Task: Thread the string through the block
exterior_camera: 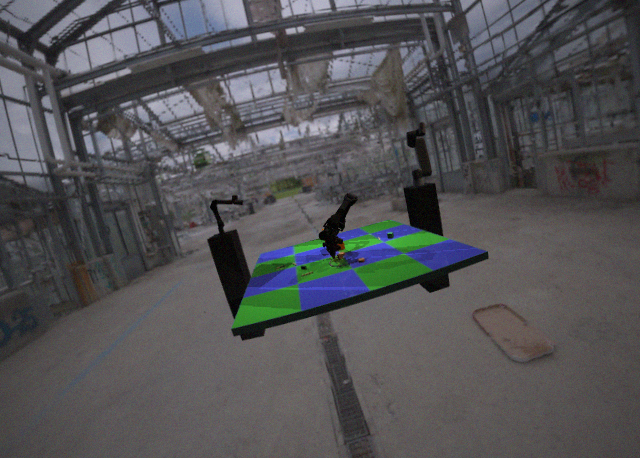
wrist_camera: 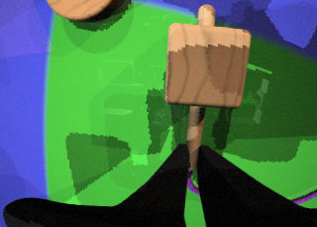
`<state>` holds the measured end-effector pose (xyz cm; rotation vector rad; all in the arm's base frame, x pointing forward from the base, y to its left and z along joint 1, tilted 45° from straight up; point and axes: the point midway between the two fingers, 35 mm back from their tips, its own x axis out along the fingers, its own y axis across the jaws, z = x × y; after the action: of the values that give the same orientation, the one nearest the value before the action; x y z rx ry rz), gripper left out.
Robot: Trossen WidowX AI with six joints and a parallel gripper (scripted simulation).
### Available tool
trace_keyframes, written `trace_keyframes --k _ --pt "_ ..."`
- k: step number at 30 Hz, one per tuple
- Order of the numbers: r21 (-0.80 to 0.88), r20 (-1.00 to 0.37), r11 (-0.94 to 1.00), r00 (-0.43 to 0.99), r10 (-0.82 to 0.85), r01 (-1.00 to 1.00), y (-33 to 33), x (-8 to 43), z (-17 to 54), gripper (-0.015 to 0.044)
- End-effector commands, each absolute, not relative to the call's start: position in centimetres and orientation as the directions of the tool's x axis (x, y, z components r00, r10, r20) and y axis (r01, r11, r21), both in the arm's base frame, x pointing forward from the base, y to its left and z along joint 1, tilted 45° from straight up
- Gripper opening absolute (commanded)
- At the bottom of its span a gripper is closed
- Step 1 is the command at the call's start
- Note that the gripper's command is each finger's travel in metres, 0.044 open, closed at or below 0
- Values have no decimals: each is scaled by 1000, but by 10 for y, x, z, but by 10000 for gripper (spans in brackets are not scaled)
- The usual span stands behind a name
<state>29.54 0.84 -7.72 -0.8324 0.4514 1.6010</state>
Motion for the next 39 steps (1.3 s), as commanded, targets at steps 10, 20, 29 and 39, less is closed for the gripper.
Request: trace_keyframes --k 10,20,29,39 --pt "-163 -725 -207 -25 688 -965 20 291 -65 0" --pt "-160 -727 -210 -28 686 -965 19 291 -67 121" --pt "-159 -730 -210 -28 683 -965 -38 294 -10 121" --pt "124 -729 115 -12 685 -986 -31 295 -7 121"
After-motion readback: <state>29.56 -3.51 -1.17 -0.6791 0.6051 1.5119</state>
